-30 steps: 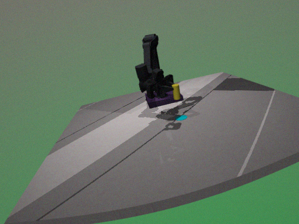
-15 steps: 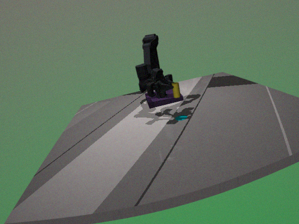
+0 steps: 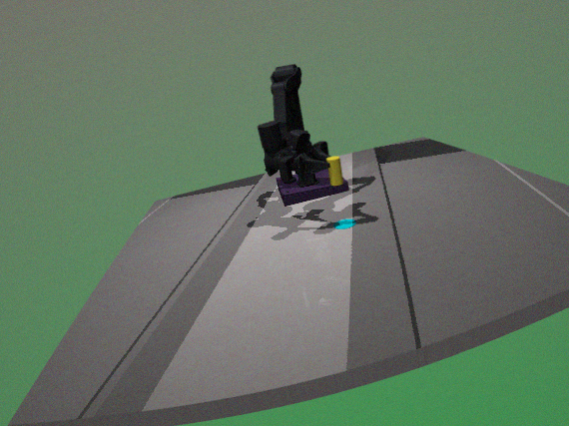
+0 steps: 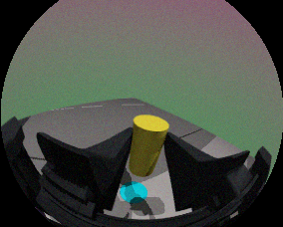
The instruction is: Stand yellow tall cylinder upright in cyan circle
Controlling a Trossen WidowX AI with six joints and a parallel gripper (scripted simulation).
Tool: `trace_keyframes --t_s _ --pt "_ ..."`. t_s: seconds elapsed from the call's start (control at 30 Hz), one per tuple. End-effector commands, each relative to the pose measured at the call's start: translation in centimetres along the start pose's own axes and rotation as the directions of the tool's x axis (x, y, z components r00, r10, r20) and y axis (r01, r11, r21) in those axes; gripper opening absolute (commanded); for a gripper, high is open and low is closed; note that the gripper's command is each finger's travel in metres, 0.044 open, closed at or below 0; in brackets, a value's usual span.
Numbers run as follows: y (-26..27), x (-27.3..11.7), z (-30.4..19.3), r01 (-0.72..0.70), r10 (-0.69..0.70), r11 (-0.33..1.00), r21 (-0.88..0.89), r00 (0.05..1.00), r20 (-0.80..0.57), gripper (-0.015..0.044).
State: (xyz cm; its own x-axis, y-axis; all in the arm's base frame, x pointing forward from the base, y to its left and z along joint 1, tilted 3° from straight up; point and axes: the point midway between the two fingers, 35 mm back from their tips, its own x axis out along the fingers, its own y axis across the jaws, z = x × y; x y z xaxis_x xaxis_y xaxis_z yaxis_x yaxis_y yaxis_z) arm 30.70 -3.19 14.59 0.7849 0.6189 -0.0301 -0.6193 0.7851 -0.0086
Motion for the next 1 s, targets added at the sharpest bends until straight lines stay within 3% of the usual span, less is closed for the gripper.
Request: trace_keyframes --t_s 0.0,0.97 --pt "0.0 0.0 -0.3 -0.004 0.004 1.000 0.000 1.000 0.000 0.0105" --pt "-0.1 0.7 -7.5 -0.012 0.011 1.000 -0.026 1.000 -0.028 0.0105"
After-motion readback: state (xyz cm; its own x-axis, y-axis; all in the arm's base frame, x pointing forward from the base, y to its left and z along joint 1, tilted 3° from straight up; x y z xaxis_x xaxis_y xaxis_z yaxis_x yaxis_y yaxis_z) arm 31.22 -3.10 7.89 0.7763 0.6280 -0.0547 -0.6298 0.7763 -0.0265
